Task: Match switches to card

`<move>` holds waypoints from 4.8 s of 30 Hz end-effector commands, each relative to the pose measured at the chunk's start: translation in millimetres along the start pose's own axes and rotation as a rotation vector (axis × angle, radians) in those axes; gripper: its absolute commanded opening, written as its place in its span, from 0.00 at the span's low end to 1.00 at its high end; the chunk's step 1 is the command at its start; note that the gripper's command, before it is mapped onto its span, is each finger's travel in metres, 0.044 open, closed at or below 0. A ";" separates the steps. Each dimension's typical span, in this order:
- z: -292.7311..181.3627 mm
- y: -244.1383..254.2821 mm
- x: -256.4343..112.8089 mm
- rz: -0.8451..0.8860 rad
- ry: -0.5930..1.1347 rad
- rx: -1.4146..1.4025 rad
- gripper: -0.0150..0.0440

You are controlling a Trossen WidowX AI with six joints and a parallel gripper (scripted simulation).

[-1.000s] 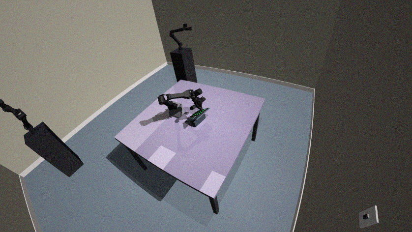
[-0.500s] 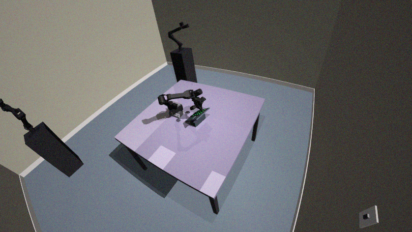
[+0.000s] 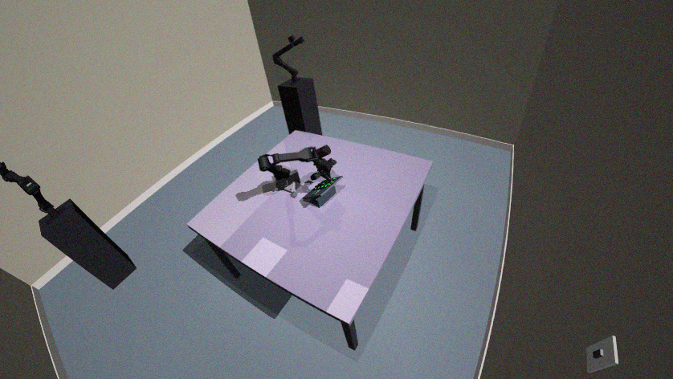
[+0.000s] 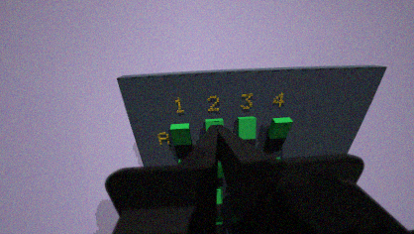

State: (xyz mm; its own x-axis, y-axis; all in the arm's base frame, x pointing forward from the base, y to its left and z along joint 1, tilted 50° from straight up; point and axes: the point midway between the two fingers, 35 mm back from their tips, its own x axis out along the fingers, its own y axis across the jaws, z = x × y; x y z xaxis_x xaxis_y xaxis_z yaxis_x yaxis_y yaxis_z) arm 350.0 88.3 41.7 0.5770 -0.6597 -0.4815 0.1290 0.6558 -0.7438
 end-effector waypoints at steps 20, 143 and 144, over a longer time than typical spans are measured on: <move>-22.1 -23.9 -62.4 0.006 -0.021 -0.010 0.25; -2.1 -49.1 -46.6 0.004 -0.007 -0.010 0.25; -1.6 -49.5 -36.8 0.004 0.000 -0.010 0.25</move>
State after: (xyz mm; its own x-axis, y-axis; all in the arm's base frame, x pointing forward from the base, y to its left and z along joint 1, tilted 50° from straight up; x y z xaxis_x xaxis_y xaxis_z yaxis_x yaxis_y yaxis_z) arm 310.9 95.3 103.3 0.5982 -0.6434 -0.4777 0.1206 0.6616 -0.7401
